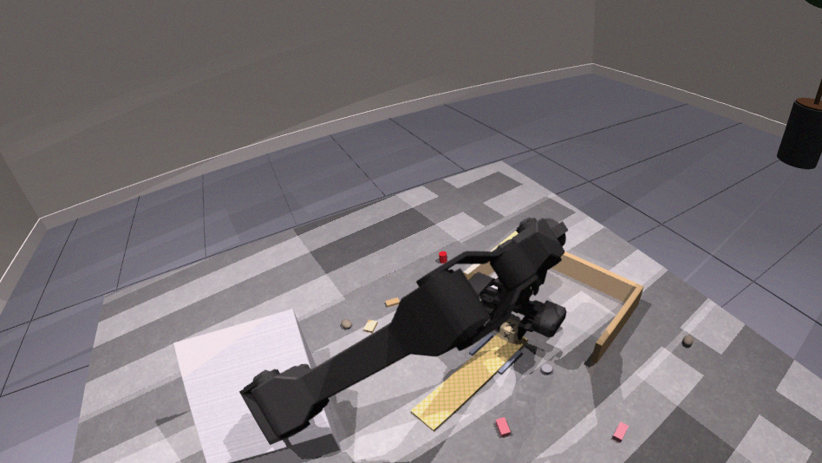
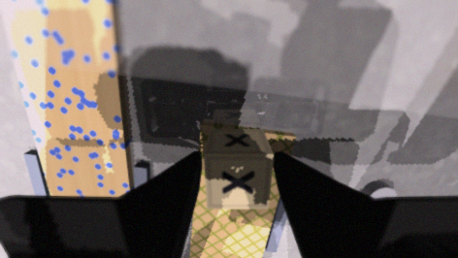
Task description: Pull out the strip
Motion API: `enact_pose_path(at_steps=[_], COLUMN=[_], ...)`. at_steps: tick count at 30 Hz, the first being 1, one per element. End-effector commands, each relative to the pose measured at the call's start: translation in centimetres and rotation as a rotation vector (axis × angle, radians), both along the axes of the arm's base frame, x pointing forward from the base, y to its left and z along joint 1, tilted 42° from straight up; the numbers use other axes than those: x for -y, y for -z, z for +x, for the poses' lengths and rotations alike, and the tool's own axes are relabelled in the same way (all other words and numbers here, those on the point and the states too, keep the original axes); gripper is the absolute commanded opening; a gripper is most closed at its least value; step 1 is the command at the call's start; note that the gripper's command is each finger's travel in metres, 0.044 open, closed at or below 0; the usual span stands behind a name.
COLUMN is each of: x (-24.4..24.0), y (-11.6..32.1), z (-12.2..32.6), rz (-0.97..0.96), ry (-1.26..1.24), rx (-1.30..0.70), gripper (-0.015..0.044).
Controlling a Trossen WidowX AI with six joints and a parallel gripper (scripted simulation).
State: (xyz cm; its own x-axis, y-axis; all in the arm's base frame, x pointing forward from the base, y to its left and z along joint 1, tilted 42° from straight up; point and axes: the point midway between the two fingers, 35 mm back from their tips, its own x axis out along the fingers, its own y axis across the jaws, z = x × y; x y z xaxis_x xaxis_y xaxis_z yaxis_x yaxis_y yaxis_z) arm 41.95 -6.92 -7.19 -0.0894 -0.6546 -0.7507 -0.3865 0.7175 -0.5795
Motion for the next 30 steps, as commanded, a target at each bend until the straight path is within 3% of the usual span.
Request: enact_pose_path(at_steps=[1,7,11,30], x=[0.0,0.0,-0.2,-3.3], y=[-0.1,-0.1,-0.2,-3.4], z=[0.0,0.0,-0.2,-5.6], rz=[0.0,0.0,0.0,-0.004], ry=[0.0,0.0,0.0,-0.009], rx=[0.001,0.001,0.001,-0.008], gripper=[0.0138,0.0098,0.0,0.0])
